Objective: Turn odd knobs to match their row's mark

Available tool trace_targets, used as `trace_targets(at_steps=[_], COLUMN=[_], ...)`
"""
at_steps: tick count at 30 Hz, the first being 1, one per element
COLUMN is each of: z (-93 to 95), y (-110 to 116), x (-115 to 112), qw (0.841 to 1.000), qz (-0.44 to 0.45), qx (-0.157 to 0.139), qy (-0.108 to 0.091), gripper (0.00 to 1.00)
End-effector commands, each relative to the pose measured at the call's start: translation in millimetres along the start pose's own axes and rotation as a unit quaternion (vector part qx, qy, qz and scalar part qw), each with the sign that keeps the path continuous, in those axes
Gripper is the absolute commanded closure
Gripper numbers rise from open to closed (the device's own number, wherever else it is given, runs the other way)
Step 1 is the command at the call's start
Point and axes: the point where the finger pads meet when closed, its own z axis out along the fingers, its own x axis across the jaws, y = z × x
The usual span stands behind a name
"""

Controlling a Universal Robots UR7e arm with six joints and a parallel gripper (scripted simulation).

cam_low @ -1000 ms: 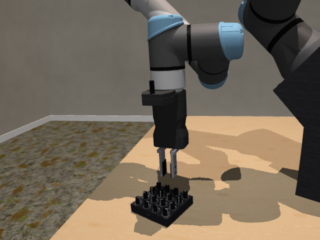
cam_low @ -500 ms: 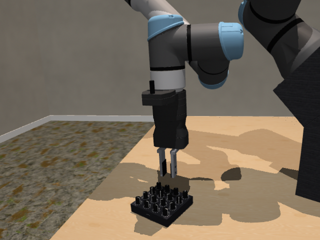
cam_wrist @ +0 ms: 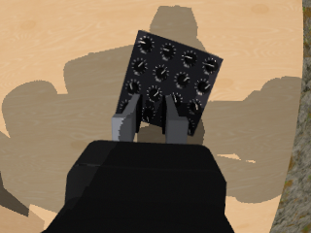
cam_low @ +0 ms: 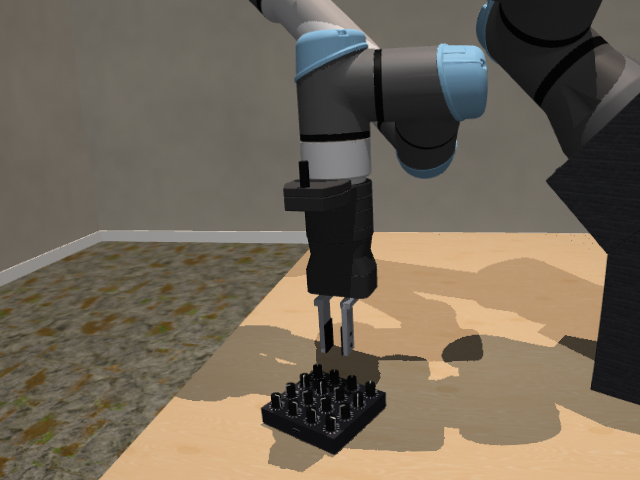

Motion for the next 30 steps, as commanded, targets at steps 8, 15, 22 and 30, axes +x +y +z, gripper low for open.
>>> trace_targets(at_steps=[8, 15, 22, 30], z=[0.0, 1.4, 6.1, 12.5], y=[-0.1, -0.1, 0.0, 0.1], x=[0.2, 0.3, 0.4, 0.5], qw=[1.000, 1.000, 1.000, 1.000], qz=[0.000, 0.000, 0.000, 0.000], qx=[0.000, 0.000, 0.001, 0.001], qy=[0.000, 0.000, 0.000, 0.000], gripper=[0.54, 0.54, 0.54, 0.54])
